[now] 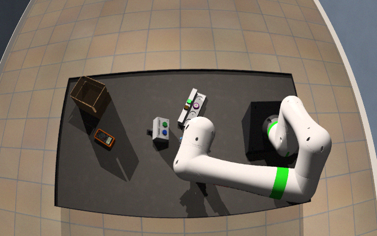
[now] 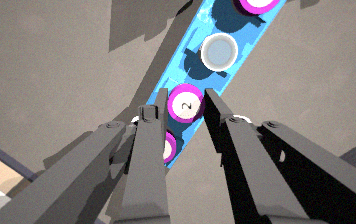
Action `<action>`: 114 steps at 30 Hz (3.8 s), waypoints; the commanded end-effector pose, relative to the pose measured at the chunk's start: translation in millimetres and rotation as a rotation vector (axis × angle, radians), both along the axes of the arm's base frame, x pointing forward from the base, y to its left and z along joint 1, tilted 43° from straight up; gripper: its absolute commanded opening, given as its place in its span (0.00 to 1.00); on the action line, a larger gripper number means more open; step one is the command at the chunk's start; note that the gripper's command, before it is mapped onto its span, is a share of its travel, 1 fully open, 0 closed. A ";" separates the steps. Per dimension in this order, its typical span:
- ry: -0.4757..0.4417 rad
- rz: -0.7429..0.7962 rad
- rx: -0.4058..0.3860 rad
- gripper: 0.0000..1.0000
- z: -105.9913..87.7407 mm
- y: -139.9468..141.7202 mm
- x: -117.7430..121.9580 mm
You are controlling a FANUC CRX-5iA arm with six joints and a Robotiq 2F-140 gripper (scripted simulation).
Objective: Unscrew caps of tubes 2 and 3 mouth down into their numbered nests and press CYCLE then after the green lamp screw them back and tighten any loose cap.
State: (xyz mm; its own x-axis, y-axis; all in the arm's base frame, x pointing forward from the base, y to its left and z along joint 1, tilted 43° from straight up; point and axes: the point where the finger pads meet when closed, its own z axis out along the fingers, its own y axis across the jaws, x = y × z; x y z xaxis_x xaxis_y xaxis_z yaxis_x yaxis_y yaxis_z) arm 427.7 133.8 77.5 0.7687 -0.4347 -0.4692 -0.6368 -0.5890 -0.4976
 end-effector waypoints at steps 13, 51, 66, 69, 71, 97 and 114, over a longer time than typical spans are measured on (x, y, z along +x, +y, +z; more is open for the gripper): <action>0.271 -0.293 -0.025 0.30 0.2 -0.7 0.5; 0.603 -0.648 -0.054 0.41 0.1 -0.6 0.5; 0.249 -0.269 -0.023 0.41 0.1 -0.6 0.5; 0.167 -0.181 -0.016 0.41 0.1 -0.6 0.4; 0.113 -0.123 -0.011 0.41 0.1 -0.6 0.4; 0.067 -0.074 -0.007 0.30 0.2 -0.6 0.6; 0.577 -0.621 -0.052 0.30 0.1 -0.5 0.6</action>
State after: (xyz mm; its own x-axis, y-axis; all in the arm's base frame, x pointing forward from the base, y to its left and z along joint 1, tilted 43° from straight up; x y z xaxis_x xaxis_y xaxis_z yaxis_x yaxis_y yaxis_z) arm 427.7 133.8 77.1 0.2378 -0.6897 -0.6839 -0.9697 -0.2085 -0.1269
